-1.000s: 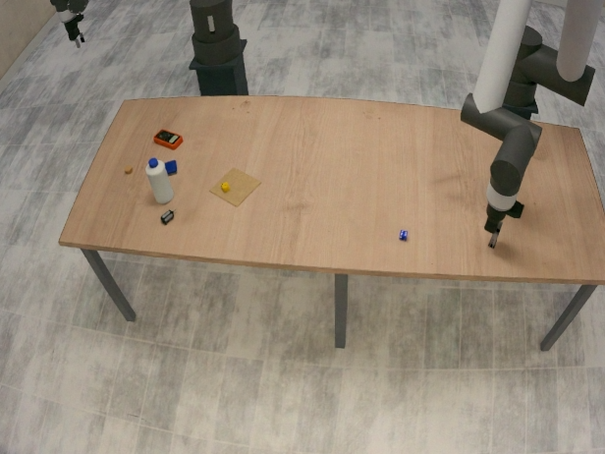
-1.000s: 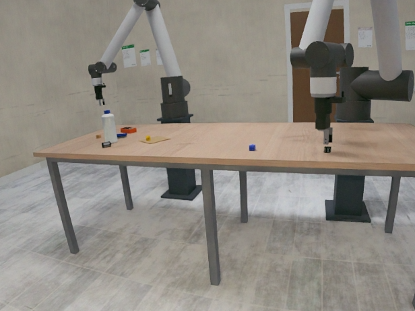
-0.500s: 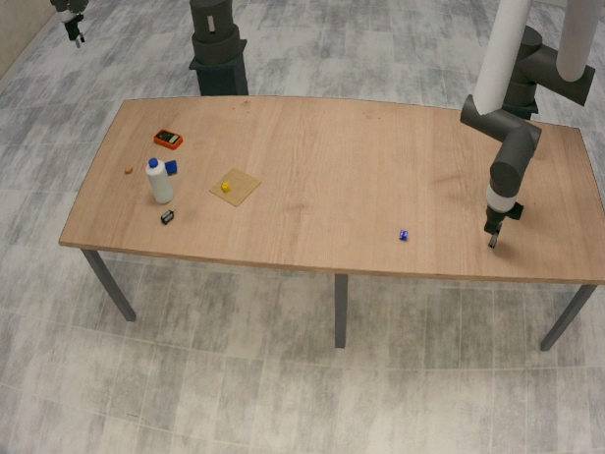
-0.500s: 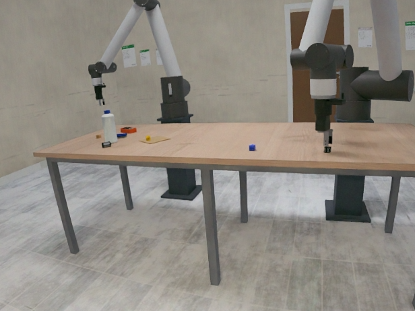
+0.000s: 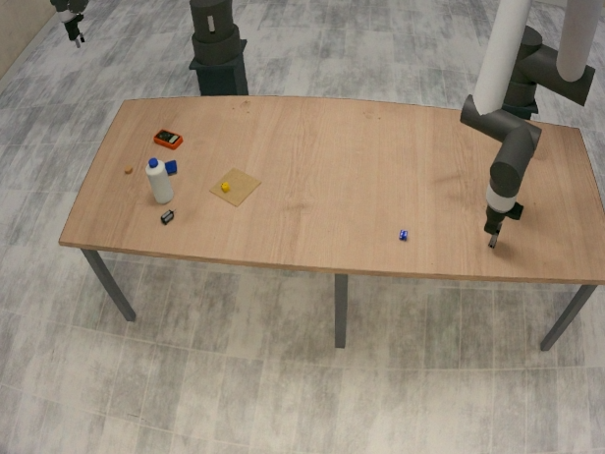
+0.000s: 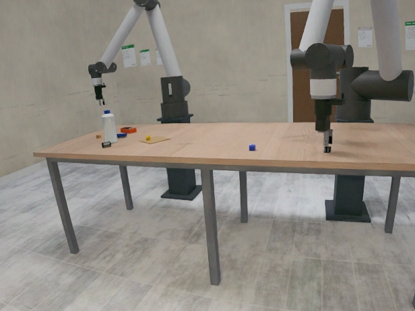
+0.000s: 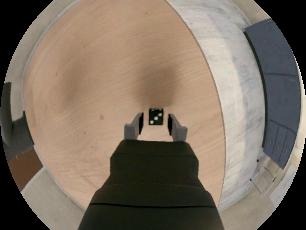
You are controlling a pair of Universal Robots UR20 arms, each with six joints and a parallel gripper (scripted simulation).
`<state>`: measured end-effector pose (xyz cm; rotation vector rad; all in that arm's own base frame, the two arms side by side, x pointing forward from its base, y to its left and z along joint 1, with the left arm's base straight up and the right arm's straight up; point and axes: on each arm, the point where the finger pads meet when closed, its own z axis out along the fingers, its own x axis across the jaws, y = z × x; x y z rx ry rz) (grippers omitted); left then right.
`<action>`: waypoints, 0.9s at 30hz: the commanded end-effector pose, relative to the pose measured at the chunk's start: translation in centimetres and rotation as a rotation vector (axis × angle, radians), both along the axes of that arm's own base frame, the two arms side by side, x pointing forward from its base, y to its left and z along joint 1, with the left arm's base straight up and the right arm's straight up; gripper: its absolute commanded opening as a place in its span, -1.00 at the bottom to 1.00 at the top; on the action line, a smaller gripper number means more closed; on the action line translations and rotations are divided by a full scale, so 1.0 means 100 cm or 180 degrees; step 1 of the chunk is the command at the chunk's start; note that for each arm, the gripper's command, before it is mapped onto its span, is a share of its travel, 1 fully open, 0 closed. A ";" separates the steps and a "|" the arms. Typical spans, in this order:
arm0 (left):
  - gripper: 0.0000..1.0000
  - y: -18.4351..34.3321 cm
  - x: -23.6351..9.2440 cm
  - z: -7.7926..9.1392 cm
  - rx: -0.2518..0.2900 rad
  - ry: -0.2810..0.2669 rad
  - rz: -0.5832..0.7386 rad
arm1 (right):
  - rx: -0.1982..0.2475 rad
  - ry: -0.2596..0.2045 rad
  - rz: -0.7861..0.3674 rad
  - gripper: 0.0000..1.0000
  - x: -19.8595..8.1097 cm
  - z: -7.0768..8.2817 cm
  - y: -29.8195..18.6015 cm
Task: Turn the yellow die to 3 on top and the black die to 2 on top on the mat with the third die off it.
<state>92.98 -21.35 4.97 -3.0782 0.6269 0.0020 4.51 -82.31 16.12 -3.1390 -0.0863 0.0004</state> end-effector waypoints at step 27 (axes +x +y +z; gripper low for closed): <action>0.57 0.000 0.001 -0.003 -0.0001 -0.0004 0.0000 | -0.0004 -0.0001 0.0000 1.00 0.000 0.001 -0.001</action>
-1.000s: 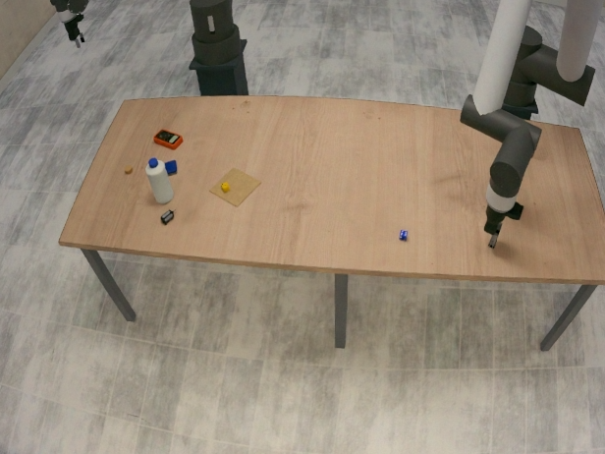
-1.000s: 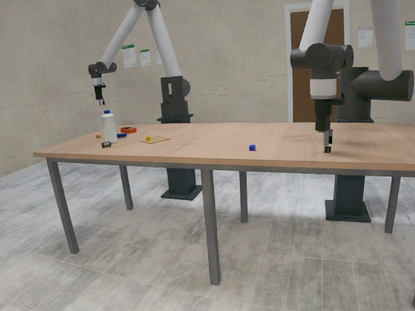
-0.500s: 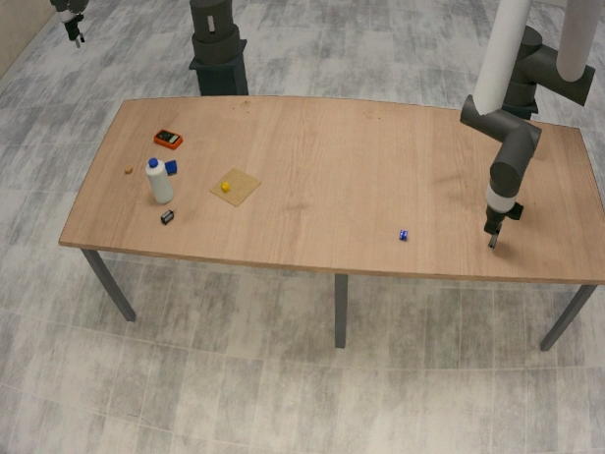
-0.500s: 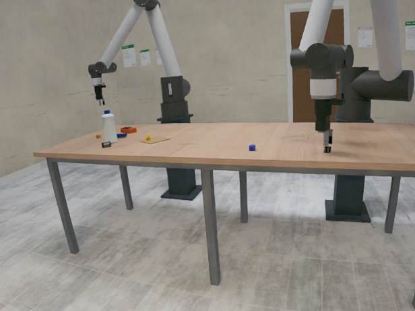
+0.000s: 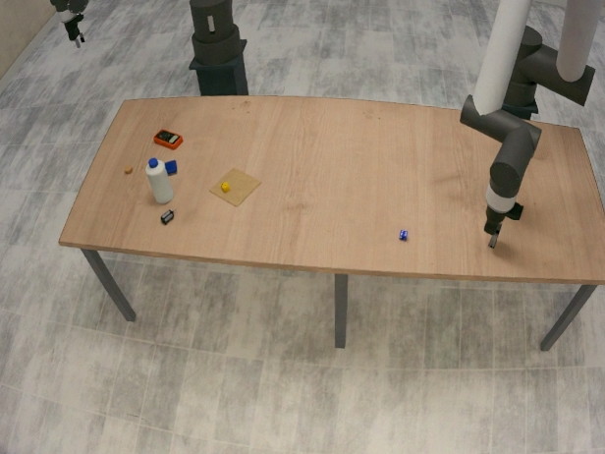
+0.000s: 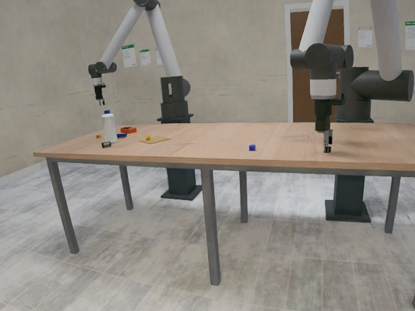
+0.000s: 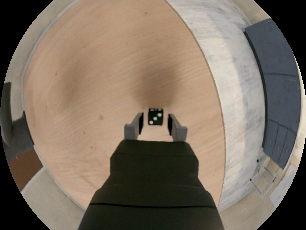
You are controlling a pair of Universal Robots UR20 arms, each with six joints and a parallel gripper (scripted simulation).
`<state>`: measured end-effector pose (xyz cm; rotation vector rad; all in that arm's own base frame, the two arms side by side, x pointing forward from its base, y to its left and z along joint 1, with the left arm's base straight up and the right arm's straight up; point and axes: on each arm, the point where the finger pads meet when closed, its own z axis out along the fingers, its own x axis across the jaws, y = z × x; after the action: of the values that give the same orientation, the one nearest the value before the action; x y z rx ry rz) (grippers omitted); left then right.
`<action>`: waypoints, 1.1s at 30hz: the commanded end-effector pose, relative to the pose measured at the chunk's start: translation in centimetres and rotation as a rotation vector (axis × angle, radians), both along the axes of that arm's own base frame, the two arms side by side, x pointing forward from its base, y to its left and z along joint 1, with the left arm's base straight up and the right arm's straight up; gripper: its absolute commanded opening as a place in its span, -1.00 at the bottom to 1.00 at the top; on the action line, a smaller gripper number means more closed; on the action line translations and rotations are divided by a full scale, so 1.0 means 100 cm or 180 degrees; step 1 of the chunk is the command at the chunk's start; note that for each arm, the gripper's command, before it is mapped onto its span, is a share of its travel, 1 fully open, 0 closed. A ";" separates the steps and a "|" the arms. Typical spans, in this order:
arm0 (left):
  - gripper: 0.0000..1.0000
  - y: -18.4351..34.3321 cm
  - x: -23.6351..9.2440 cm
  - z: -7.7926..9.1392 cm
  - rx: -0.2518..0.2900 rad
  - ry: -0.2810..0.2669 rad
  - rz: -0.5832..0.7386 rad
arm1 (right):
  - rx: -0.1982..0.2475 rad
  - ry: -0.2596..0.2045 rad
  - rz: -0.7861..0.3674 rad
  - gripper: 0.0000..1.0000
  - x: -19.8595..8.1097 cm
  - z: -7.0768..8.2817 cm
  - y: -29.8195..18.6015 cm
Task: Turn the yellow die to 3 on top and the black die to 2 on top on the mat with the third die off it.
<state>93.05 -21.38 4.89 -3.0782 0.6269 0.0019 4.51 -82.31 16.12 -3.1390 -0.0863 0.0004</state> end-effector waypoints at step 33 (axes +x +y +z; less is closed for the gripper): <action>0.57 0.000 0.000 -0.027 -0.0001 -0.0004 0.0000 | -0.0004 -0.0001 0.0000 1.00 0.000 0.001 -0.001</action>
<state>93.03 -21.37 2.09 -3.0782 0.6269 0.0019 4.51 -82.31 16.12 -3.1390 -0.0863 0.0004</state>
